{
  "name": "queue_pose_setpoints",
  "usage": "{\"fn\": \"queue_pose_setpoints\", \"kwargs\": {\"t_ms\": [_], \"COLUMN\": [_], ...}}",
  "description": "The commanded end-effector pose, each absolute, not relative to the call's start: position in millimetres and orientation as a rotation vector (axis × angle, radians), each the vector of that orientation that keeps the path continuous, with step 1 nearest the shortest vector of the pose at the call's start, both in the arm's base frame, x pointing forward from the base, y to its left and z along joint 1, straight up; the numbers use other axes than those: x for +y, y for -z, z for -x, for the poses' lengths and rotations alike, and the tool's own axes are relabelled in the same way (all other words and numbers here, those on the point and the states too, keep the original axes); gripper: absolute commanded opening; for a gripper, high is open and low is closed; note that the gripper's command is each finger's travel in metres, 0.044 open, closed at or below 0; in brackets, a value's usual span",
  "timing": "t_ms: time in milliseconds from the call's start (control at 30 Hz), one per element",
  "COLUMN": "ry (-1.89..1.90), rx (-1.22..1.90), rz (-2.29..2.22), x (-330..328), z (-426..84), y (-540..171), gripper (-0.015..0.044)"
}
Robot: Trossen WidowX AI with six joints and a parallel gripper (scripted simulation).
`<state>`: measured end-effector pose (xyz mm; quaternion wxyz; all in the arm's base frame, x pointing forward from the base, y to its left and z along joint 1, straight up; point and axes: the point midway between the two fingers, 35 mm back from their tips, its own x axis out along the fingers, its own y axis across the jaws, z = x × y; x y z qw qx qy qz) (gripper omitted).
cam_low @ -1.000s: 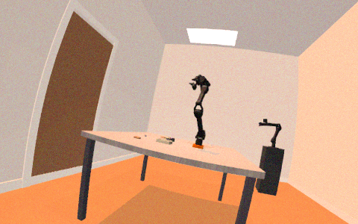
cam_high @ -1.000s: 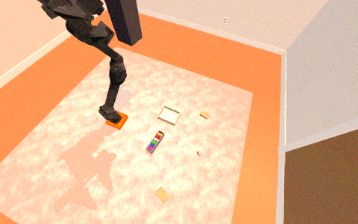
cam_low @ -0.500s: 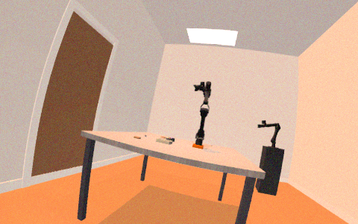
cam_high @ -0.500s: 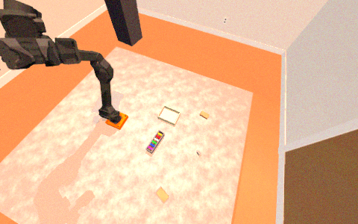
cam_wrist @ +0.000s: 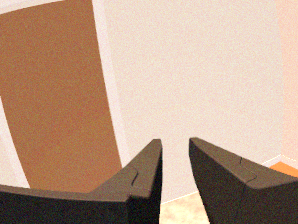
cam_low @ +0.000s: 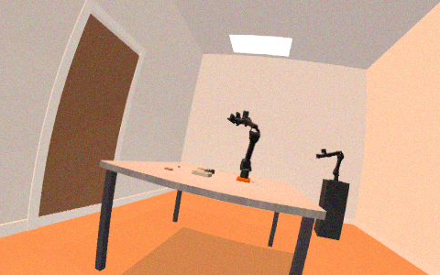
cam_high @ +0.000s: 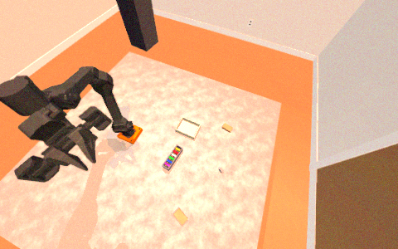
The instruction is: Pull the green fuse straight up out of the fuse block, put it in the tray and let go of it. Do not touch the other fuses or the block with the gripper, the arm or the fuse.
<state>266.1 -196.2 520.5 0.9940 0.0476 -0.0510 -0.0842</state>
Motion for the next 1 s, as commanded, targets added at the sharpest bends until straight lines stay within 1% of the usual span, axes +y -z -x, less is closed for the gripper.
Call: {"fn": "queue_pose_setpoints", "kwargs": {"t_ms": [0, 267, 467, 667, 867, 967], "ry": [0.169, 0.154, 0.126, 0.090, 0.046, 0.027], "rx": [0.022, 0.353, 0.688, 1.048, 1.408, 1.538], "rz": [-0.186, -0.303, -0.347, -0.290, -0.127, -0.040], "x": [-201, -178, -133, -79, -30, -7], "z": [-302, -360, -381, -369, -330, -314], "y": [-472, -361, -264, -177, -109, -90], "gripper": [0.0074, 0.0074, 0.0074, 0.0074, 0.0074, 0.0074]}}
